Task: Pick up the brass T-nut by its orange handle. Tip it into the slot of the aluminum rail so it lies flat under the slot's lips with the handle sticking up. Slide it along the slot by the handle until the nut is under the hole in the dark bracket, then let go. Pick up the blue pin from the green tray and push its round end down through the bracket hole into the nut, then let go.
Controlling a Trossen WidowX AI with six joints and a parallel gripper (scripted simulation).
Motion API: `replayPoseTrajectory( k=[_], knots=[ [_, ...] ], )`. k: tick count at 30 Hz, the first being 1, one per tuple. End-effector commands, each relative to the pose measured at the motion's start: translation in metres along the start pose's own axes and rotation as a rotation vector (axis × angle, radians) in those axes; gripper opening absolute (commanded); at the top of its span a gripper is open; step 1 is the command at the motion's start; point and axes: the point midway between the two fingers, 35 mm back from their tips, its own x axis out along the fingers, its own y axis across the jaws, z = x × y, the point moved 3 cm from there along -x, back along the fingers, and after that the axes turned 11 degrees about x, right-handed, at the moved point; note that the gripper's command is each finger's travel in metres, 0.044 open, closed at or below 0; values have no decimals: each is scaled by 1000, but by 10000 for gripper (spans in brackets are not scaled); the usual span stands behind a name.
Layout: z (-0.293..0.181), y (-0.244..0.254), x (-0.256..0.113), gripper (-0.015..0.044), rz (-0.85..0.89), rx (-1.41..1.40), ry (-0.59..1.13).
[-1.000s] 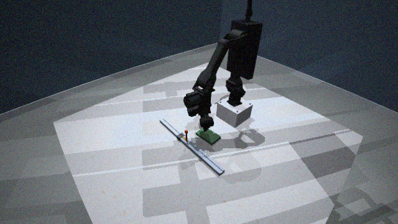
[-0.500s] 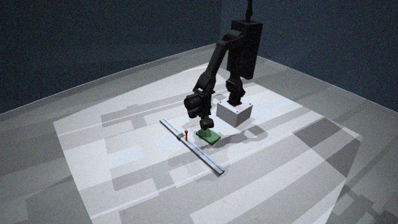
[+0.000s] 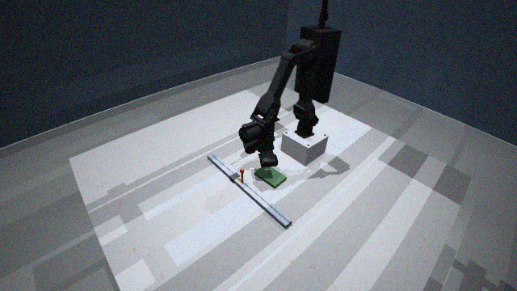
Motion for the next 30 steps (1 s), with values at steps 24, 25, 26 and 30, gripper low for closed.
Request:
replayPoseTrajectory(
  k=[24, 25, 26, 30],
  knots=[
    [1, 0, -23, -150, 2, -4, -1],
    [1, 0, -24, -150, 2, -4, -1],
    [1, 0, -25, -150, 2, -4, -1],
    [1, 0, -29, -150, 1, -1, -1]
  ],
)
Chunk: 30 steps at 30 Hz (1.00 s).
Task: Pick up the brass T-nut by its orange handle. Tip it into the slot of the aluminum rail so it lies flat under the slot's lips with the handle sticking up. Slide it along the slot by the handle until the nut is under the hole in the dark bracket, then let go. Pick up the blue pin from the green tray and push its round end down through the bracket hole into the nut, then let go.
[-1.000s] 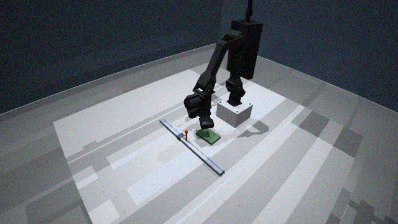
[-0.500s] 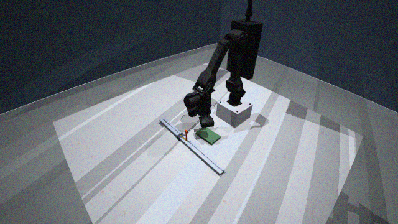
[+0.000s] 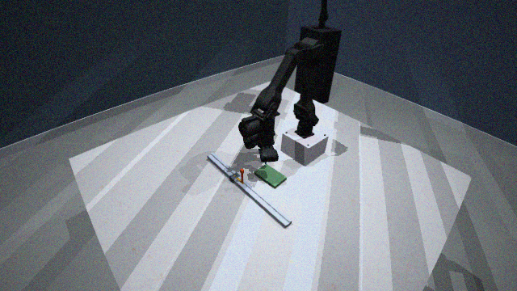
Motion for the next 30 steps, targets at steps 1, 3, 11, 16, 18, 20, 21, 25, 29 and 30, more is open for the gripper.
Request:
replayPoseTrajectory(
  k=[1, 3, 11, 16, 18, 20, 21, 25, 29, 30],
  knots=[
    [1, 1, -9, -150, 1, -1, -1],
    [1, 1, -15, -150, 1, -1, -1],
    [1, 0, -41, -150, 2, -3, -1],
    [4, 3, -44, -150, 3, -1, -4],
    [10, 6, -45, -150, 4, 1, -8],
    [15, 10, -46, -150, 5, 3, -12],
    [17, 12, -46, -150, 5, 5, -14],
    [28, 19, -48, -150, 7, 9, -22],
    [38, 25, -49, -150, 9, 14, -30],
    [41, 27, -49, -150, 9, 15, -32]
  ],
)
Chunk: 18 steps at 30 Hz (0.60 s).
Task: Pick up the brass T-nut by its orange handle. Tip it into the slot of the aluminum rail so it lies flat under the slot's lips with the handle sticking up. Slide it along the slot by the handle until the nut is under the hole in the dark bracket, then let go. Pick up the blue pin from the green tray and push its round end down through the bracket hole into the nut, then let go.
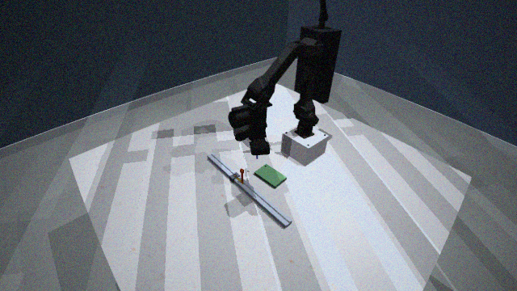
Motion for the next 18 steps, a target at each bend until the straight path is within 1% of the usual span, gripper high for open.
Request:
replayPoseTrajectory(
  k=[1, 18],
  knots=[
    [11, 6, -1, -150, -4, 9, -9],
    [55, 35, 1, -150, 4, 30, -44]
  ],
)
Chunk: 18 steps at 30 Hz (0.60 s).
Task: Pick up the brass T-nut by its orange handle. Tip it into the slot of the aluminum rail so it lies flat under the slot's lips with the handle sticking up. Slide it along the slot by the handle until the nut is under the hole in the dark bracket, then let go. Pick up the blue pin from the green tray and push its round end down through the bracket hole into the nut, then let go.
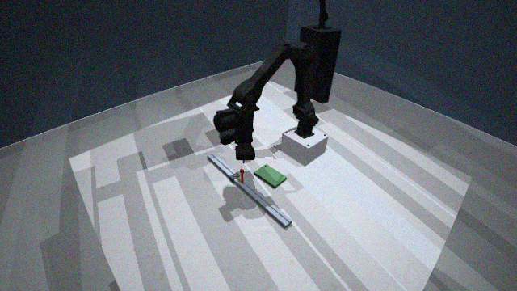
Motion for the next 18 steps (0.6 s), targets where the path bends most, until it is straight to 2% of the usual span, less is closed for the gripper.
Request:
replayPoseTrajectory(
  k=[1, 13, 18],
  knots=[
    [11, 6, 2, -150, -2, 10, -12],
    [35, 21, 8, -150, 2, 21, -31],
    [29, 17, 27, -150, 2, 18, -30]
  ],
)
